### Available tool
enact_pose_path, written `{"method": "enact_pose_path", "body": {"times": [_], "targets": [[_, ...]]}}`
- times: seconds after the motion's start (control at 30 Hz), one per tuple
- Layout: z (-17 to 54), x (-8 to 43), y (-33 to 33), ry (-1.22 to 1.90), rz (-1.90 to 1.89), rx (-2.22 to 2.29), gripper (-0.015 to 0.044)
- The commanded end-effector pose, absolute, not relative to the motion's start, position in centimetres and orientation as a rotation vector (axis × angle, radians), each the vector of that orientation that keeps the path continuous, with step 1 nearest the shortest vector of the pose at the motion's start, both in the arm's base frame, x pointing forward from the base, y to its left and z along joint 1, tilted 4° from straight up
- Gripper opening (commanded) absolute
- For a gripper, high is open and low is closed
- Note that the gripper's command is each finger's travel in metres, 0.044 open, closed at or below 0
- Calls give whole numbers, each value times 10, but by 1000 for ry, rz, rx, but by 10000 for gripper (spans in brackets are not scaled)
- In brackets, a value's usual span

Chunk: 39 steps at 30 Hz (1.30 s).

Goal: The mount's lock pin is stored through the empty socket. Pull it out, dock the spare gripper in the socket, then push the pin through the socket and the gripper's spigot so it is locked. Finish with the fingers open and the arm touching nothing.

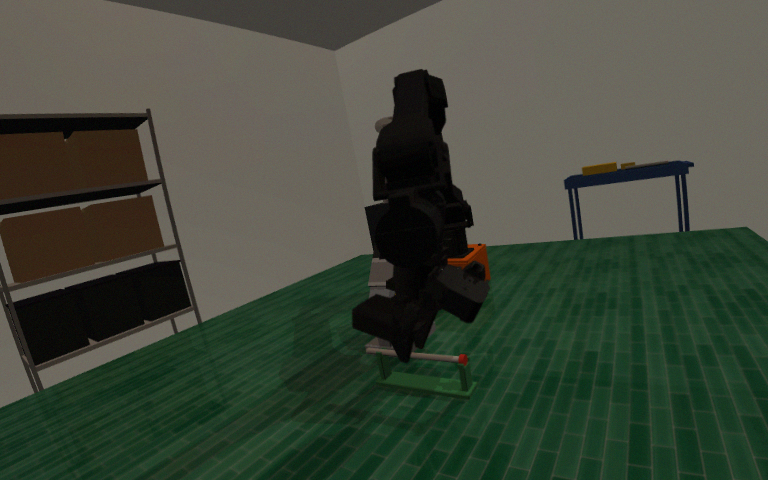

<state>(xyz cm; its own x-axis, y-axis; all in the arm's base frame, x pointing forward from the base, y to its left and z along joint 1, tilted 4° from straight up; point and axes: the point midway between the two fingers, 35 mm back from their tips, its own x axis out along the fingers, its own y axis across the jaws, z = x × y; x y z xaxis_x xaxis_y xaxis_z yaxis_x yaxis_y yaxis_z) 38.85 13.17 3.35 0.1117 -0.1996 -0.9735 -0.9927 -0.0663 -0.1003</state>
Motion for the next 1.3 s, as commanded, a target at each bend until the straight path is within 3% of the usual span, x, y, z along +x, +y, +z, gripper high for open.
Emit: {"method": "enact_pose_path", "body": {"times": [0.0, 0.77, 0.97, 1.27], "targets": [[25, 388, 131, 1256, 1072, -1454, 180], [-3, 389, 131, 1257, 1073, -1454, 180], [-3, 389, 131, 1257, 1073, -1454, 23], [-3, 389, 131, 1257, 1073, -1454, 0]]}}
